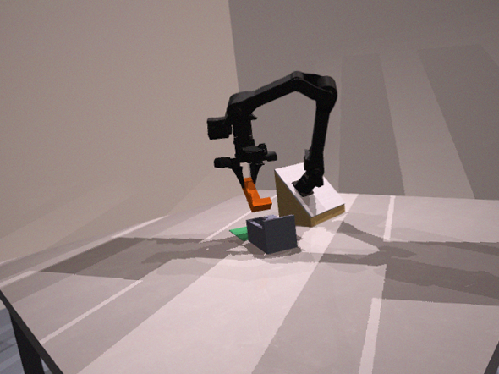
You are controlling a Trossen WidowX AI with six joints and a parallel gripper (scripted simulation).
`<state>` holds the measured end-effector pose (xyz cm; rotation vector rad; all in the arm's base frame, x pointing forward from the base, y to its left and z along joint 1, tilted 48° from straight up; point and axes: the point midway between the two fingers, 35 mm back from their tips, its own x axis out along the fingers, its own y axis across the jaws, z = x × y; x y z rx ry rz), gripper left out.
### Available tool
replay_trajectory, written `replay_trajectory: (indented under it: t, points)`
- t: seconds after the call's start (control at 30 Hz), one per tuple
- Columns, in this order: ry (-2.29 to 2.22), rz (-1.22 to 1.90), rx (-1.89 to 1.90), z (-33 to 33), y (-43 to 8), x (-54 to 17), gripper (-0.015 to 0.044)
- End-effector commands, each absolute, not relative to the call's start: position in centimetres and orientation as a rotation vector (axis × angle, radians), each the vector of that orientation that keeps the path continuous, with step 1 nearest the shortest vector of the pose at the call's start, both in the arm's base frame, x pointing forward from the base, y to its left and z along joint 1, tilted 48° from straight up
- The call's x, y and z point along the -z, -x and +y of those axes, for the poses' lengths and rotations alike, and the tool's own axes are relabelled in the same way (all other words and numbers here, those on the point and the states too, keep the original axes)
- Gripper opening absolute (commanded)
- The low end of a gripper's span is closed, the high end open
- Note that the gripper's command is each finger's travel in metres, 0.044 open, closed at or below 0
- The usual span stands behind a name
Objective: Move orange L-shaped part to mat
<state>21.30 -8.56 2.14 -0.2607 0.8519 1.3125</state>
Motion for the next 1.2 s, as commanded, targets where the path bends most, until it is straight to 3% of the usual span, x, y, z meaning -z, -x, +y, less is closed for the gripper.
replay_trajectory:
  t: [0.0, 0.37, 1.17]
  points:
    - [0.257, 0.856, -1.321, -9.6, -20.0, -0.7, 0.0000]
    - [0.259, 0.858, -1.320, -12.4, -17.3, 2.4, 0.0000]
    - [0.259, 0.857, -1.320, -10.0, -17.3, 4.6, 0.0000]
